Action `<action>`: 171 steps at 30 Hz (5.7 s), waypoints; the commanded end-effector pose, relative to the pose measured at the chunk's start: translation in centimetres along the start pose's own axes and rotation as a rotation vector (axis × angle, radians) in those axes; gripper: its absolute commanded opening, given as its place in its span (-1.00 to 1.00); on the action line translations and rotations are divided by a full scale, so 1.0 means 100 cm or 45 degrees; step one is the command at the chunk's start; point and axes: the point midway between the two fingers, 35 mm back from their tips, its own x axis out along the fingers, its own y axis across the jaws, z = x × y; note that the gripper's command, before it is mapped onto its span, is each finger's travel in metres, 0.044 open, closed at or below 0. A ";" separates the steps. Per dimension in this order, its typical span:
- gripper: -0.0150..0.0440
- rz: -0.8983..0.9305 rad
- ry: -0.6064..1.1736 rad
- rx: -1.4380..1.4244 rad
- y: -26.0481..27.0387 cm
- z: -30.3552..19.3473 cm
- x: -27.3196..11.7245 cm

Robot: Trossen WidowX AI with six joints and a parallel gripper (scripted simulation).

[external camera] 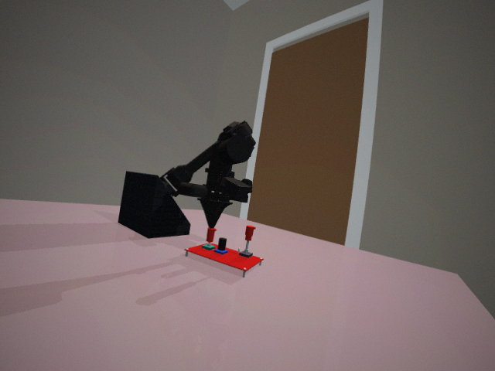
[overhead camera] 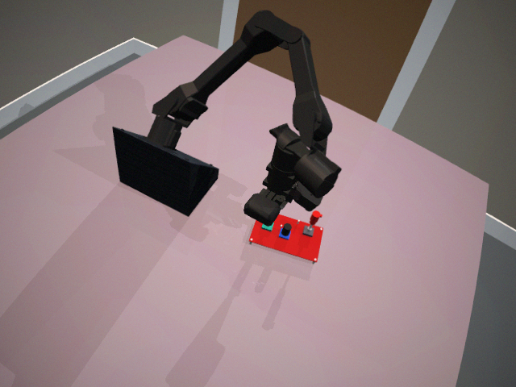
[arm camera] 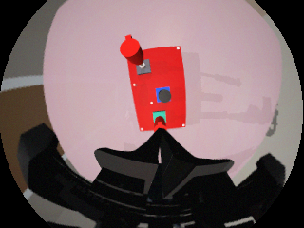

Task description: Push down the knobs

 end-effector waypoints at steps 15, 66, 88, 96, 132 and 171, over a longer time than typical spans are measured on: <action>-0.49 0.010 0.015 -0.022 0.002 0.002 0.014; -0.49 0.010 0.015 -0.022 0.003 0.002 0.016; -0.49 0.010 0.015 -0.022 0.003 0.002 0.017; -0.49 0.009 0.015 -0.022 0.002 0.002 0.009; -0.49 -0.010 -0.087 0.254 0.003 0.025 -0.027; -0.49 0.018 -0.023 1.960 0.026 0.069 -0.055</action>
